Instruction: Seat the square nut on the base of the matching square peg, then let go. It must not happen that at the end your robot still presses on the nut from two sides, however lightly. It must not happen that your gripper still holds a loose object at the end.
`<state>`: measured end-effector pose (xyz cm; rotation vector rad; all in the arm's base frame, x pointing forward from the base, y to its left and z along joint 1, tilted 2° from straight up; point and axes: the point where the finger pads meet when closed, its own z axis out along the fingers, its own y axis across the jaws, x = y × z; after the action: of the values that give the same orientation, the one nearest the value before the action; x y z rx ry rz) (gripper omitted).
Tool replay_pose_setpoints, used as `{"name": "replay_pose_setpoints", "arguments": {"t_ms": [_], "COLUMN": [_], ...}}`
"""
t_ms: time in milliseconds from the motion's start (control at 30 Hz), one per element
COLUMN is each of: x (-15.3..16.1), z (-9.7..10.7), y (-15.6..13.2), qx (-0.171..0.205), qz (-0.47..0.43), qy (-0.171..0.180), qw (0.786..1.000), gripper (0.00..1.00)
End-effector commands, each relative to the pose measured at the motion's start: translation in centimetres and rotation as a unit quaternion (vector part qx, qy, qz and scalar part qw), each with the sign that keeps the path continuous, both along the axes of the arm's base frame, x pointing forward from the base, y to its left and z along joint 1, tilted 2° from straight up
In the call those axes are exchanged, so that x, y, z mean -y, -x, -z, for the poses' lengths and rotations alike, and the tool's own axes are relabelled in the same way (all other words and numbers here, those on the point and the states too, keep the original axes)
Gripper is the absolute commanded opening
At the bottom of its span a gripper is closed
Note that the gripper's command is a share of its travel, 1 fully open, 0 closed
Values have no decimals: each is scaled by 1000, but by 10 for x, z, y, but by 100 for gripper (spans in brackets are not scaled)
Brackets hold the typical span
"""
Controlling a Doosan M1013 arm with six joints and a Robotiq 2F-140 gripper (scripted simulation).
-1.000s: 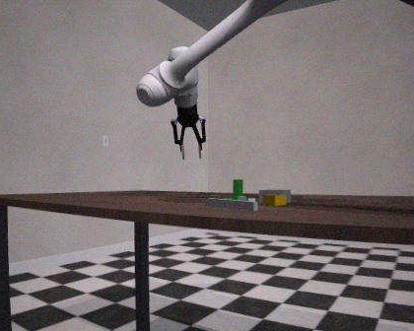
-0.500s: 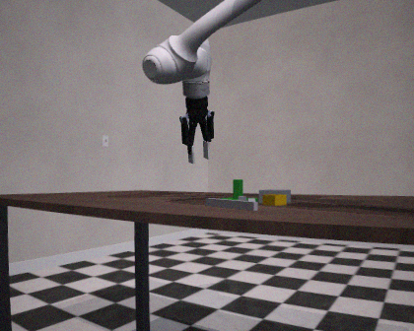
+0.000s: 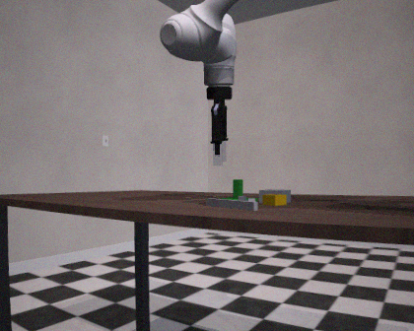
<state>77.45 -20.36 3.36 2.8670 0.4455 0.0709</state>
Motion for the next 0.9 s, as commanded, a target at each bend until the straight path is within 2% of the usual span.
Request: {"name": "replay_pose_setpoints", "arguments": {"t_ms": [0,300,367,633,867], "x": [-31,-87,-87,-119,-134], "z": [3,12,12,18,21], "y": [40,128,128,184,211], "qx": [-27,-70,-70,-89,-96], "qz": [-86,-253,-253,-349,-393], "qy": [-21,-51,-51,-68,-76], "qw": [996,964,964,930,911], "gripper": [40,40,40,40,40]}}
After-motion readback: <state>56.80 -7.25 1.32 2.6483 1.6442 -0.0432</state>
